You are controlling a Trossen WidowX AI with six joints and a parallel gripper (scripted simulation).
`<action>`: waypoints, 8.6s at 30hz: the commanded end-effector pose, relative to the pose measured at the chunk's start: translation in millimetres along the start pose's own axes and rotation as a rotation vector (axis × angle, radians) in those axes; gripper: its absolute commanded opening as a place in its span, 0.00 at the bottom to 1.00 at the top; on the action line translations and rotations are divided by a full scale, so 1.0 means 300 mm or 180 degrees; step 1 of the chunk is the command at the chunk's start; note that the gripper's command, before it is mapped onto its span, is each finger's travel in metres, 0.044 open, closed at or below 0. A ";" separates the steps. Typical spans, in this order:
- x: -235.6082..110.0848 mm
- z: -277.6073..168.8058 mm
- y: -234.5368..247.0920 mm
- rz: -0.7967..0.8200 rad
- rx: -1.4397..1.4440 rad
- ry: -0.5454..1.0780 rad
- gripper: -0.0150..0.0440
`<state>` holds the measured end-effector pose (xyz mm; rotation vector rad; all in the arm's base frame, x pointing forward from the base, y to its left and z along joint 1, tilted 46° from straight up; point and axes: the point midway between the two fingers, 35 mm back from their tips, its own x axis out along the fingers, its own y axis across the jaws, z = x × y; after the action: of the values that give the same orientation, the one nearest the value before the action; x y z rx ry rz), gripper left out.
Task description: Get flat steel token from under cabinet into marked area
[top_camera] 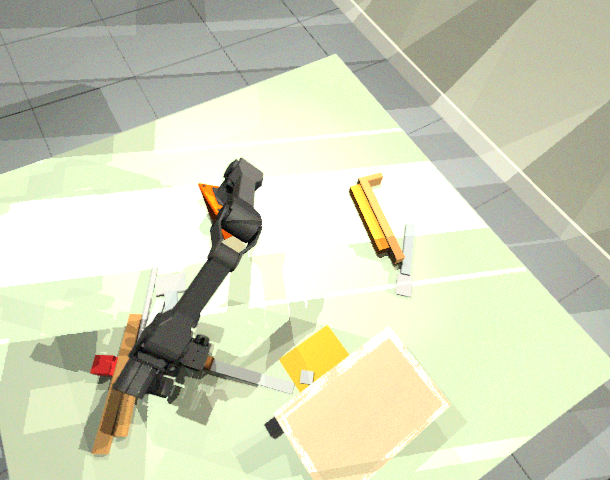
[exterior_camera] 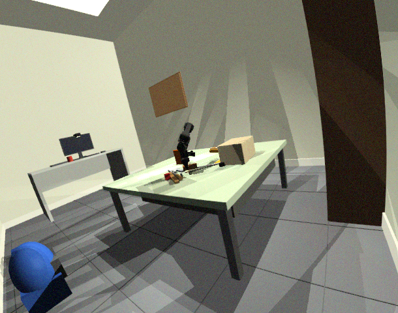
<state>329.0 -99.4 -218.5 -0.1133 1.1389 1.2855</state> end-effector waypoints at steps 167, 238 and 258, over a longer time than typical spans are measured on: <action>0.065 0.115 0.058 -0.0023 -0.0005 -0.0044 0.25; 0.040 0.020 0.027 0.0021 -0.0008 0.0011 0.43; 0.056 0.021 0.018 -0.0029 -0.0035 -0.0038 0.71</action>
<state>326.2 -83.6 -222.8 -0.1225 1.1227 1.2825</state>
